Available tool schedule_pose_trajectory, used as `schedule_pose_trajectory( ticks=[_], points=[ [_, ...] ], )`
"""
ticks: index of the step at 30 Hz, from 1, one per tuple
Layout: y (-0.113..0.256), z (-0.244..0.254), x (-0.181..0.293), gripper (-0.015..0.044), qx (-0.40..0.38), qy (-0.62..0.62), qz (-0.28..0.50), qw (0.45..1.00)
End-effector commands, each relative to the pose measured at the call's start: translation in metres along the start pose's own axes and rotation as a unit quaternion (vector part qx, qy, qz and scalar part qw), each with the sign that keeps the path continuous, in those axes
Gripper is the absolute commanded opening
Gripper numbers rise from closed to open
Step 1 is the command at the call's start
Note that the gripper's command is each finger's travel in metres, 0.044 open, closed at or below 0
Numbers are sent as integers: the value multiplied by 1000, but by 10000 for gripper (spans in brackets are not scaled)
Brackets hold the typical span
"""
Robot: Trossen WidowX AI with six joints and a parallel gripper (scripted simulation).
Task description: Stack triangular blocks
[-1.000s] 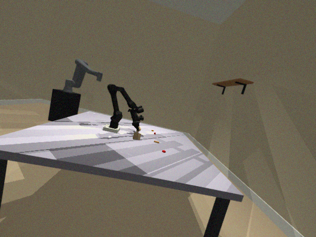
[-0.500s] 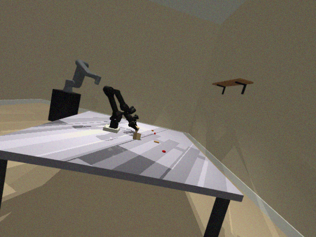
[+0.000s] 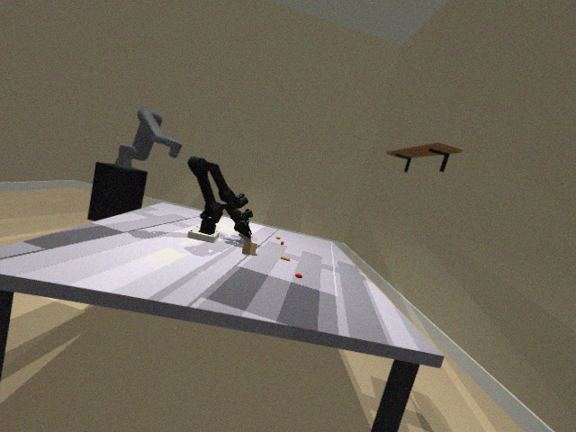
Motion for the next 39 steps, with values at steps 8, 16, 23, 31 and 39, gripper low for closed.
schedule_pose_trajectory(
  ticks=[8, 16, 23, 31, 39],
  points=[
    [0, 1, 0, 440, -1, 2, 2, 1000],
    [41, 10, -52, 440, 0, 1, 1, 1000],
    [67, 5, -74, 440, 0, 0, 0, 1000],
    [51, 15, -88, 440, 39, 34, 110, 993],
    [20, 21, -113, 440, 81, 70, 320, 942]
  ],
)
Point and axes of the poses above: the point midway between the two fingers, 35 mm back from their tips, its own y axis back along the fingers, its own z axis across the jaws, x = y × z, the point moved 5 cm from there along y, back along the fingers, and after that the axes turned 5 degrees about -y, right-handed, at the moved point
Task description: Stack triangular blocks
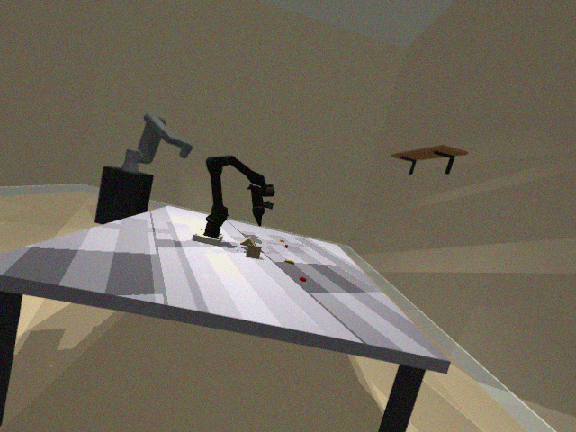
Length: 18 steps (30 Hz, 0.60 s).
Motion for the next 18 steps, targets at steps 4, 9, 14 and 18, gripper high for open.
schedule_pose_trajectory(
  ticks=[4, 9, 14, 18],
  points=[
    [-21, 2, -34, 440, 4, 19, 197, 980],
    [-42, -3, -57, 440, -21, -4, 324, 946],
    [-55, -7, -70, 440, -47, -32, 403, 913],
    [-55, -7, -70, 440, -47, -32, 403, 913]
  ],
)
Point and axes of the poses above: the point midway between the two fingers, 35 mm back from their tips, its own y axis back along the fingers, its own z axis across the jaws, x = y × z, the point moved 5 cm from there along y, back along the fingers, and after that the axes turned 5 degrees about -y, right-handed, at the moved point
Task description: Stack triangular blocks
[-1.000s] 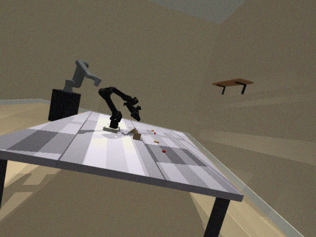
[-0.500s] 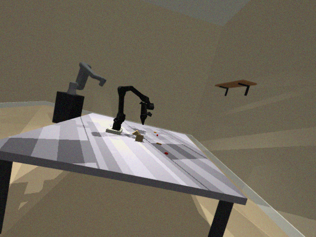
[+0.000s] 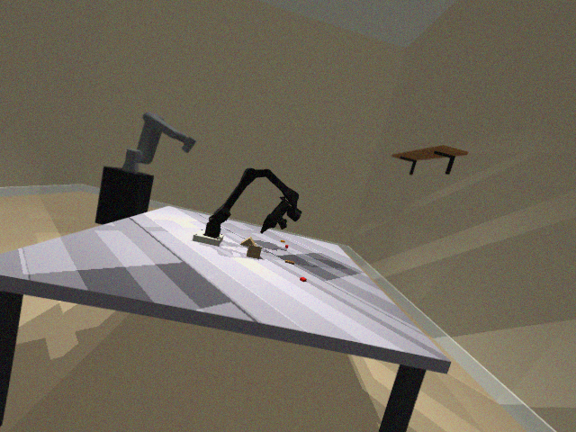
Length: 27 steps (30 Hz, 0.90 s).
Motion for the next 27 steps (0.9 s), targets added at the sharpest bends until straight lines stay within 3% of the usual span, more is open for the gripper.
schedule_pose_trajectory(
  ticks=[1, 17, 27],
  points=[
    [3, 2, -3, 440, -9, 2, 12, 1000],
    [-95, 2, 2, 440, 0, 14, 68, 998],
    [-98, 3, 2, 440, 0, 14, 71, 997]
  ],
)
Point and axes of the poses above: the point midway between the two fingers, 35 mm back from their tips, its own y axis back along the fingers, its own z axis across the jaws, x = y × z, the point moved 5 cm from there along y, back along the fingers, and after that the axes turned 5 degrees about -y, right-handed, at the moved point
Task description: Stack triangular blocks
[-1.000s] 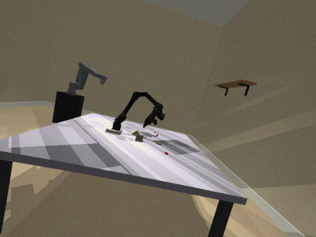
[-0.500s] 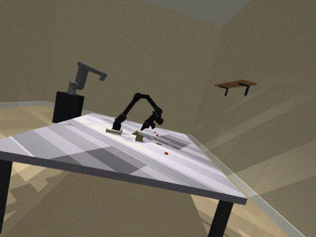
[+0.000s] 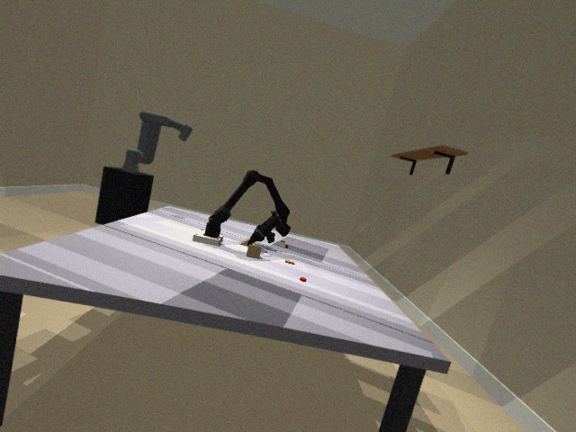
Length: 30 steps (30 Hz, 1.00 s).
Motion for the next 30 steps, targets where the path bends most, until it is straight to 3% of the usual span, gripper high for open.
schedule_pose_trajectory(
  ticks=[1, 8, 14, 21, 30],
  points=[
    [-2, 2, -1, 440, -2, 1, 4, 1000],
    [-2, 2, -1, 440, -2, 1, 4, 1000],
    [-1, 1, 0, 282, 1, 1, 2, 1000],
    [-1, 1, 0, 236, 1, 1, 2, 1000],
    [17, 0, 10, 0, -4, -1, -8, 1000]
  ],
)
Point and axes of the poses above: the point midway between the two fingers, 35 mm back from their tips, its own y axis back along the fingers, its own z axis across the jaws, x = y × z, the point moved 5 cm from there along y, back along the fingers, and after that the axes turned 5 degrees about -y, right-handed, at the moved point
